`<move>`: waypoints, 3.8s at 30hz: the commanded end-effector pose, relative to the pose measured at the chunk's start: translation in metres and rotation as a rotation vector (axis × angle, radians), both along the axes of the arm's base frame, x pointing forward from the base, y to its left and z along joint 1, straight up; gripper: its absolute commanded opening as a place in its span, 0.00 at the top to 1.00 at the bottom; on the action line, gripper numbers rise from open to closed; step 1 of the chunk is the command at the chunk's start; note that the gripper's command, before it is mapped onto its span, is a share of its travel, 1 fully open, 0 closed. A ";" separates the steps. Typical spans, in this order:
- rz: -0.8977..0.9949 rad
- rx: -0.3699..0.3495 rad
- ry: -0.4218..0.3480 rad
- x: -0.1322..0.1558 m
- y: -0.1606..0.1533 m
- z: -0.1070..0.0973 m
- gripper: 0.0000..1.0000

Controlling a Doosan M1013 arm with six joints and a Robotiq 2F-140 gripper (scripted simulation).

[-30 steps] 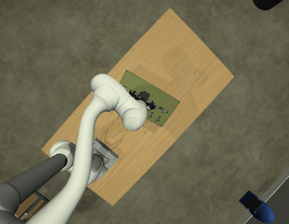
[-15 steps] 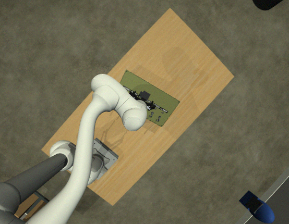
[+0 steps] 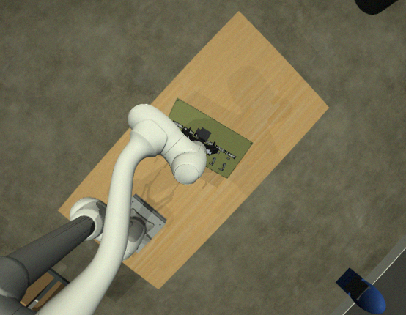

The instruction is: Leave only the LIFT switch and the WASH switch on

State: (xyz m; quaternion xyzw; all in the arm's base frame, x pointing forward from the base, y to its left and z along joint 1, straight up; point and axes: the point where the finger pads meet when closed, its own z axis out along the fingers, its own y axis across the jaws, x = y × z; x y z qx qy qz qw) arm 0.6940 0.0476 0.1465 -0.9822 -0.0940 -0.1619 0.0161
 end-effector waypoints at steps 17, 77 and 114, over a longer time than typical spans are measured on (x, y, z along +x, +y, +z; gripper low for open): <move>0.000 0.000 -0.001 0.000 0.000 0.001 0.00; 0.000 0.000 -0.001 0.014 -0.071 0.001 0.00; 0.000 0.000 -0.001 0.018 -0.091 0.001 0.00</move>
